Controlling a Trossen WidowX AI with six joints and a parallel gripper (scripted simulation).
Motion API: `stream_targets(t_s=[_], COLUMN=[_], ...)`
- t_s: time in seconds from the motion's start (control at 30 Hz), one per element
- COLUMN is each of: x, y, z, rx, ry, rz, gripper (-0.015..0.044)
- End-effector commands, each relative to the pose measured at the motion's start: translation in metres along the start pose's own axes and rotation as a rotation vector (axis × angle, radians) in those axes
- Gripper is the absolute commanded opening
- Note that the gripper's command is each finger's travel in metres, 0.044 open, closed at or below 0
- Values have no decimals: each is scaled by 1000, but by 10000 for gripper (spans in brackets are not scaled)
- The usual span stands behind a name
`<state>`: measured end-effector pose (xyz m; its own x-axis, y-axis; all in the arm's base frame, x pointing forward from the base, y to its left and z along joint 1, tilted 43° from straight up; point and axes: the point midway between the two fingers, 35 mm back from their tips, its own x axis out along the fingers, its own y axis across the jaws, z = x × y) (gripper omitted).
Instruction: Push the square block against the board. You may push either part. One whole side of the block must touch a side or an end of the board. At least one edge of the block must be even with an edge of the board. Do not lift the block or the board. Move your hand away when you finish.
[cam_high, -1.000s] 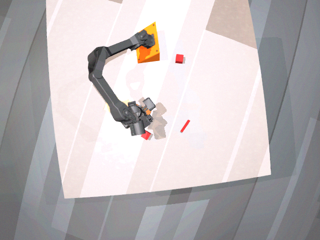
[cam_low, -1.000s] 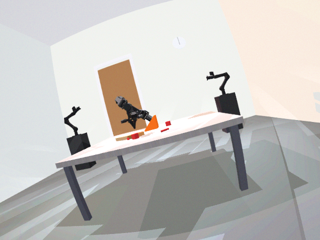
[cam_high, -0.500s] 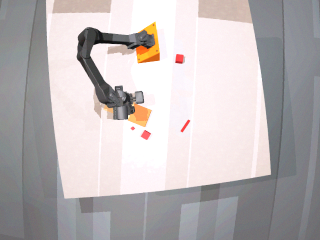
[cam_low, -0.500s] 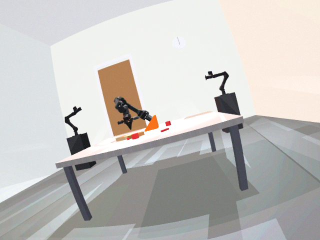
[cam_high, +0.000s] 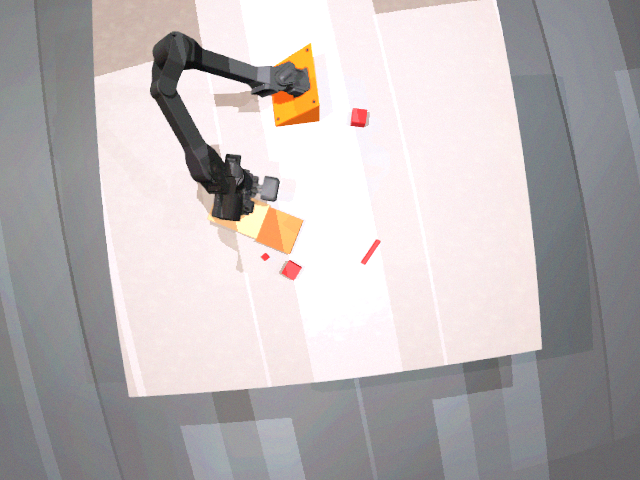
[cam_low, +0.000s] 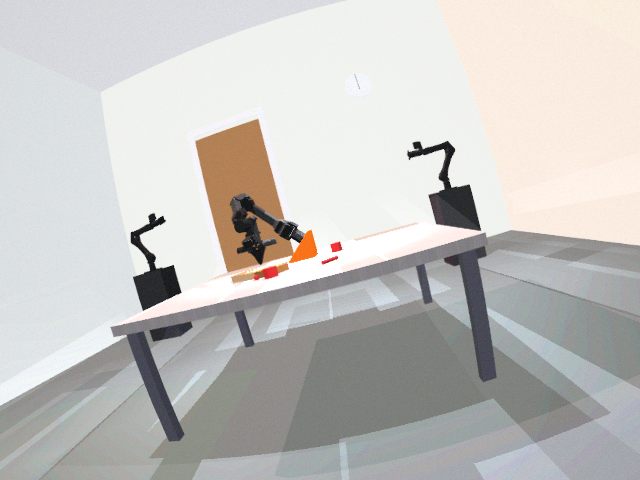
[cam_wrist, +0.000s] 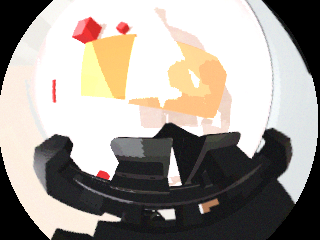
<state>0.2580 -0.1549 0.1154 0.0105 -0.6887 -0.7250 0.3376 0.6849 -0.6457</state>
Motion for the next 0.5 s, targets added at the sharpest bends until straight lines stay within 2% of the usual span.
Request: stream_targets(t_s=[0.0, 0.47], x=[33, 35], y=[-1, -1], z=[-8, 6], rx=[-9, -9], ry=[24, 23], rz=[-3, -3], gripper=[0, 0])
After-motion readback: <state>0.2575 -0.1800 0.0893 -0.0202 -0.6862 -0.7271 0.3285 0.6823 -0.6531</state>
